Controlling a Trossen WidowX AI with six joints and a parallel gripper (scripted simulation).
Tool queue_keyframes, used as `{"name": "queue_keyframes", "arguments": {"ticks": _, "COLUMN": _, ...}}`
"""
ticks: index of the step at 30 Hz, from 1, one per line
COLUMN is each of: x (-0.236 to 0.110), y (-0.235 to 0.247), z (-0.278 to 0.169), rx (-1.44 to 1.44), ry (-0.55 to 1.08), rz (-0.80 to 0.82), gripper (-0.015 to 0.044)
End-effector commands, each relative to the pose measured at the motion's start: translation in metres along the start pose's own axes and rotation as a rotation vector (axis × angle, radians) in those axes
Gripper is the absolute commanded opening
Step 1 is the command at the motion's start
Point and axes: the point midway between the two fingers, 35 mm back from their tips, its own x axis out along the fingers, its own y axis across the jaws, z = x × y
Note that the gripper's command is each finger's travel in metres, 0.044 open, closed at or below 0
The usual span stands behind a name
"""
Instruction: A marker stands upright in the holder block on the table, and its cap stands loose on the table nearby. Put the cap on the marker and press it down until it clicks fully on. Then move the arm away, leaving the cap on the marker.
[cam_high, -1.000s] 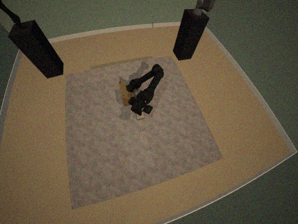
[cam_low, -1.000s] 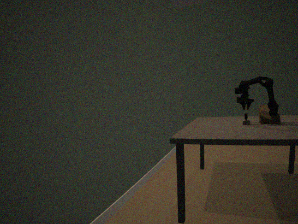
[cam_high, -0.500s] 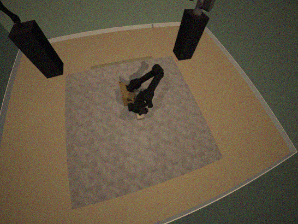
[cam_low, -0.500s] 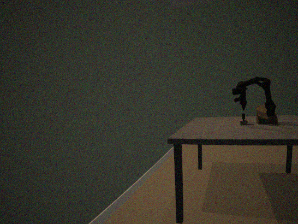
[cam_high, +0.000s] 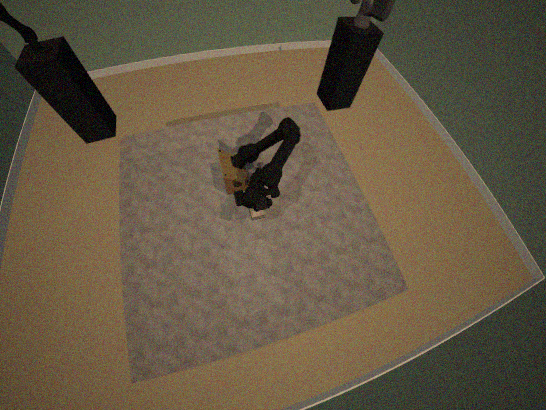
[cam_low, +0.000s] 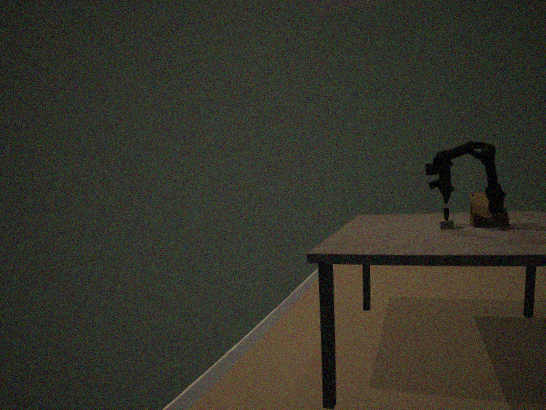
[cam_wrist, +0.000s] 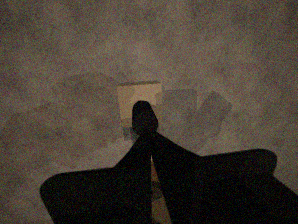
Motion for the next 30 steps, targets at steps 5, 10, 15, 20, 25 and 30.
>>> {"name": "queue_keyframes", "arguments": {"ticks": 5, "x": 0.011, "y": 0.001, "z": -0.001, "rx": 0.001, "ry": -0.002, "rz": 0.006, "gripper": 0.0}}
{"name": "queue_keyframes", "arguments": {"ticks": 10, "x": 0.018, "y": 0.001, "z": -0.001, "rx": 0.0, "ry": -0.002, "rz": 0.006, "gripper": 0.0}}
{"name": "queue_keyframes", "arguments": {"ticks": 15, "x": 0.025, "y": 0.001, "z": 0.0, "rx": 0.0, "ry": -0.002, "rz": 0.006, "gripper": 0.0}}
{"name": "queue_keyframes", "arguments": {"ticks": 20, "x": 0.032, "y": 0.001, "z": 0.0, "rx": 0.0, "ry": -0.002, "rz": 0.006, "gripper": 0.0}}
{"name": "queue_keyframes", "arguments": {"ticks": 25, "x": 0.028, "y": 0.0, "z": 0.001, "rx": -0.005, "ry": -0.006, "rz": -0.001, "gripper": 0.0}}
{"name": "queue_keyframes", "arguments": {"ticks": 30, "x": 0.02, "y": -0.001, "z": 0.002, "rx": -0.004, "ry": -0.006, "rz": -0.002, "gripper": 0.0}}
